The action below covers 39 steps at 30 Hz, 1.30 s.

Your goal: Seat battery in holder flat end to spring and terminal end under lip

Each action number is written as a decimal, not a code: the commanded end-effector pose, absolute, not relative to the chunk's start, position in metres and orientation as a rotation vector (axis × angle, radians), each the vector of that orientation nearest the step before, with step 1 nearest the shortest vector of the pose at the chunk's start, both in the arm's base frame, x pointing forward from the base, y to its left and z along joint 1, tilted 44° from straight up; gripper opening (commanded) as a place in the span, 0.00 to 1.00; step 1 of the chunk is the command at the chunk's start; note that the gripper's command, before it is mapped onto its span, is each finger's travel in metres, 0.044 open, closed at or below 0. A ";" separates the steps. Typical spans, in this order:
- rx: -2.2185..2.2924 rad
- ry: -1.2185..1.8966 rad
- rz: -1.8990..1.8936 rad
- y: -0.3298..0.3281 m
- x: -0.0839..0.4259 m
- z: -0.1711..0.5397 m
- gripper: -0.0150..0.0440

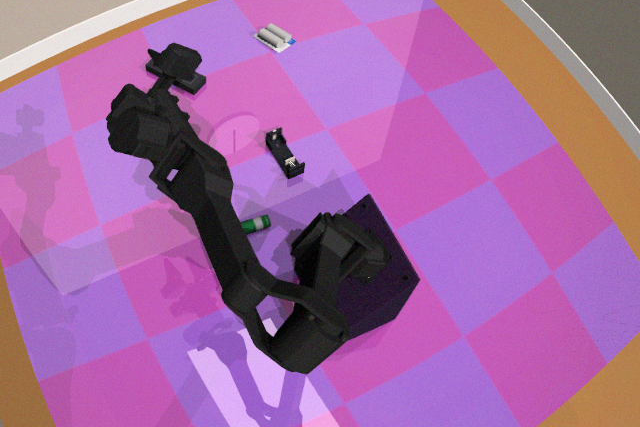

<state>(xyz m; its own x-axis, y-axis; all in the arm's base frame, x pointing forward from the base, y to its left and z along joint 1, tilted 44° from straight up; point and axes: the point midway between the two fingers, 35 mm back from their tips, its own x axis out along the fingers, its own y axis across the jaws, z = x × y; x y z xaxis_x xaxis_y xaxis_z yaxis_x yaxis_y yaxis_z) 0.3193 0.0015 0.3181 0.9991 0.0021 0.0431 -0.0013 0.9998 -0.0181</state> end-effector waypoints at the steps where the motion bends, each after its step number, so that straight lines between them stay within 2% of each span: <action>1: -0.034 -0.025 0.010 0.003 0.321 0.313 0.89; 6: -0.339 0.320 0.248 0.025 0.331 0.212 0.67; 14: -0.574 0.631 0.737 0.057 0.289 0.098 0.66; 23: -0.541 0.693 1.294 0.090 0.209 0.039 0.66; 39: -0.536 0.690 1.312 0.093 0.207 0.035 0.66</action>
<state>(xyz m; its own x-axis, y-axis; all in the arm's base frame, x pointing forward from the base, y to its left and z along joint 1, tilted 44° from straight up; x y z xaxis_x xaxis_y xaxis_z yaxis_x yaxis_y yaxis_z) 0.2076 0.0905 0.0375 0.1167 0.6758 -0.7278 -0.9801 0.1967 0.0255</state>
